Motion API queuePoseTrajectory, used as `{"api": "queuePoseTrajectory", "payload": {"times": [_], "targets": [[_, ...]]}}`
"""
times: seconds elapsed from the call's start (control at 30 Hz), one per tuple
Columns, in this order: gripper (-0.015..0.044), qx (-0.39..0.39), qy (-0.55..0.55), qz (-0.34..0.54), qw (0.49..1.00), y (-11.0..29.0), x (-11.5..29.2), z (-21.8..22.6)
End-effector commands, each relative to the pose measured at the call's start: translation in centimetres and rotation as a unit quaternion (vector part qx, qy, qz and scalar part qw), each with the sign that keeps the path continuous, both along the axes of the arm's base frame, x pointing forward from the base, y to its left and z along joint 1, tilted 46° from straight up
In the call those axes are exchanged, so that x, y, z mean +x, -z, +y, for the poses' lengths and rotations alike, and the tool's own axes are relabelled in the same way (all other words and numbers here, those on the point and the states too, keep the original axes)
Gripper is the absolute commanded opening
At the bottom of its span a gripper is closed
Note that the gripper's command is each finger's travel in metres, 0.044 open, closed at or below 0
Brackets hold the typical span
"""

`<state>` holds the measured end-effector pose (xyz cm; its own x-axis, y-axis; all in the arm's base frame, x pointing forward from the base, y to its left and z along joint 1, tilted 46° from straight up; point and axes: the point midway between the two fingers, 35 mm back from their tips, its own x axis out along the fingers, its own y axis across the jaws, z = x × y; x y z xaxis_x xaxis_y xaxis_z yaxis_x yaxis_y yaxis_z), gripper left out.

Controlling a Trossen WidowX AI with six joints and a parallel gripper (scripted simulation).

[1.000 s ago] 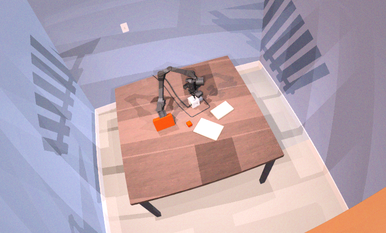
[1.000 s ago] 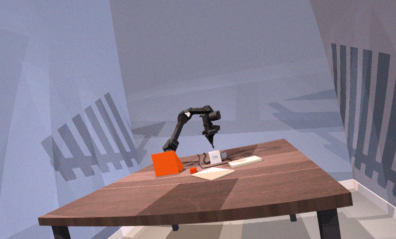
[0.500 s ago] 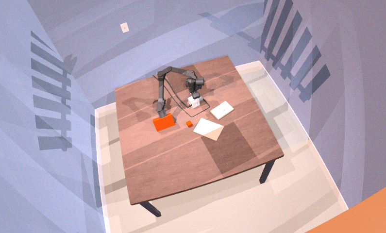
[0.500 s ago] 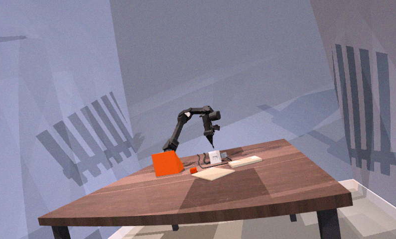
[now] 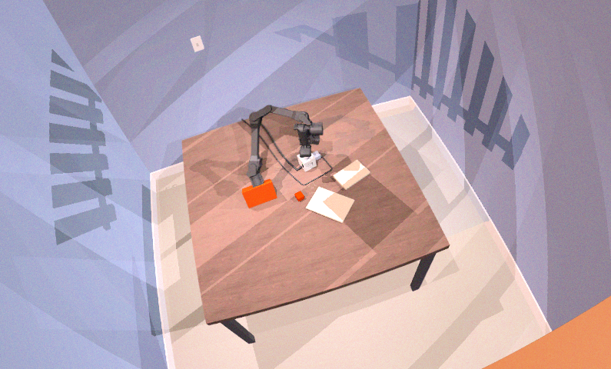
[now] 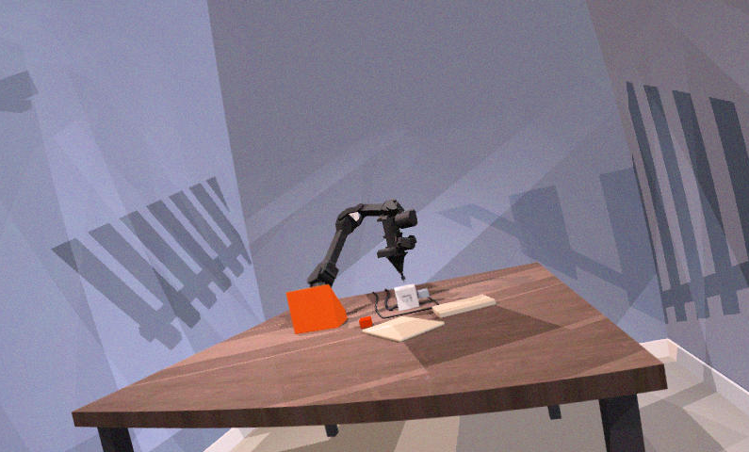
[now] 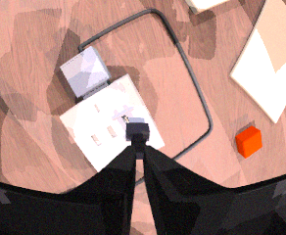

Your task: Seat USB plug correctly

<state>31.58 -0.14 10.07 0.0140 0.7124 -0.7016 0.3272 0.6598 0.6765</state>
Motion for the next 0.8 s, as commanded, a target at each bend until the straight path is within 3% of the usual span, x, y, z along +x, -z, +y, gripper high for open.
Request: {"api": "queuePoseTrajectory", "payload": {"times": [0.0, 0.77], "targets": [[0.0, 0.0, 0.042, 0.042, 0.998, 0.02, 0.03, -0.02], [0.0, 0.005, 0.248, 0.25, 0.936, 0.02, 0.03, -0.02]]}}
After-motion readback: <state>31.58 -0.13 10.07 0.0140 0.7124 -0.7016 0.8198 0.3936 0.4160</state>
